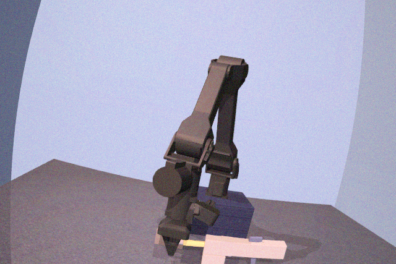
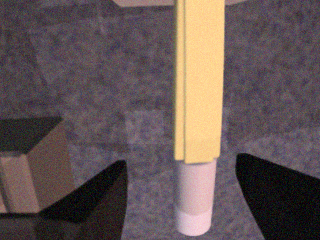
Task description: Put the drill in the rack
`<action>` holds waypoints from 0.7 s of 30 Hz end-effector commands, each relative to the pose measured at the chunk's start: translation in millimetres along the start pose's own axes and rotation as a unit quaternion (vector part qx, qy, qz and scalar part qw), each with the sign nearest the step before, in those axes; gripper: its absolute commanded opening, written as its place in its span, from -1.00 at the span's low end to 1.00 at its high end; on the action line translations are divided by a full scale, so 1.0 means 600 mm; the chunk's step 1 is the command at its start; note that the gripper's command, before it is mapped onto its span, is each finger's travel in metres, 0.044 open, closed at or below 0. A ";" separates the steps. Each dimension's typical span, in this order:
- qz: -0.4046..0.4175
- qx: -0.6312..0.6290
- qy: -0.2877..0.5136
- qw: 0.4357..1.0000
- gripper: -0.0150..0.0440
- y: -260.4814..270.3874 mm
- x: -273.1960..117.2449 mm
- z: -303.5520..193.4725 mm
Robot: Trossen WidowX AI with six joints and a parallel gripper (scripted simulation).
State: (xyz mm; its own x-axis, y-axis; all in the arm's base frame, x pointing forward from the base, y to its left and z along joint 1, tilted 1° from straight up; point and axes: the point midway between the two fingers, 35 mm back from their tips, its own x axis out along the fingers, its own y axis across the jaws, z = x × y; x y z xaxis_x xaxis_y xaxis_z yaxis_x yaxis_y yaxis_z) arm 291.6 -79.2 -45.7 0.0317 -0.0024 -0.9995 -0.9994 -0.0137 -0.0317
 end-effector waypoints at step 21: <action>0.000 0.000 -0.001 1.000 1.00 -0.001 0.005 0.018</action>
State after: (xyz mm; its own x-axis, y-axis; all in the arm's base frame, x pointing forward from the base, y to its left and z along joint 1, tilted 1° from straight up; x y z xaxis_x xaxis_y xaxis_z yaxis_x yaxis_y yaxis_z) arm 292.9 -71.1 -47.7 0.0350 -0.0053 -0.9994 -0.9993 -0.0143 -0.0349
